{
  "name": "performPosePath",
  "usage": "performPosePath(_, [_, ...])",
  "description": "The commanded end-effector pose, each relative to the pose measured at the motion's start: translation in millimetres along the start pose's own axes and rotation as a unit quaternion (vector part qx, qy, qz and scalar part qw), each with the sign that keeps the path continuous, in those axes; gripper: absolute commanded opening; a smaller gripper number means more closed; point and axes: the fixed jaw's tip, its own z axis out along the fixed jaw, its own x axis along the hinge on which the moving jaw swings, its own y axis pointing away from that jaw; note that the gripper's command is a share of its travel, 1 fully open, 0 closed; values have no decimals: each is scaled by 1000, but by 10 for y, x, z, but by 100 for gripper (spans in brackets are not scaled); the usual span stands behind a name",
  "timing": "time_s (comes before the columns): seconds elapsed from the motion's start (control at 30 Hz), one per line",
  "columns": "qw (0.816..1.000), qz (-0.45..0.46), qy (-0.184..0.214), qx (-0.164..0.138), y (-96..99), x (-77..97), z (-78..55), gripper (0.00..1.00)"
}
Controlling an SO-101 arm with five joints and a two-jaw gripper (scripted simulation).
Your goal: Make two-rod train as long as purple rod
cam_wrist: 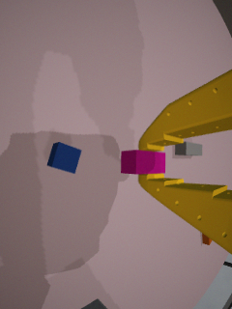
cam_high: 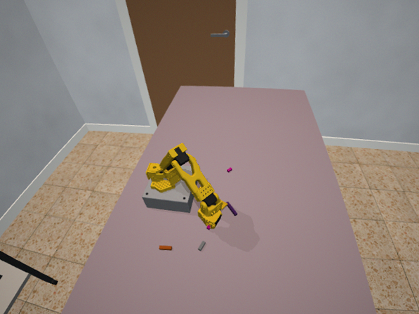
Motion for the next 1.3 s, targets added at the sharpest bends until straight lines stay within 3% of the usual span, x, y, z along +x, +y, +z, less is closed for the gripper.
performPosePath(0.0, [1000, -6, 3, 12, -54, -9, -130, 0])
performPosePath(0.23, [1000, -6, 3, 12, -55, -10, -205, 0])
performPosePath(0.73, [1000, -14, 3, 12, -72, -61, -208, 0])
performPosePath(1.0, [999, -36, 4, 12, -110, -198, -207, 0])
performPosePath(1.27, [996, -92, 7, 12, -167, -566, -201, 0])
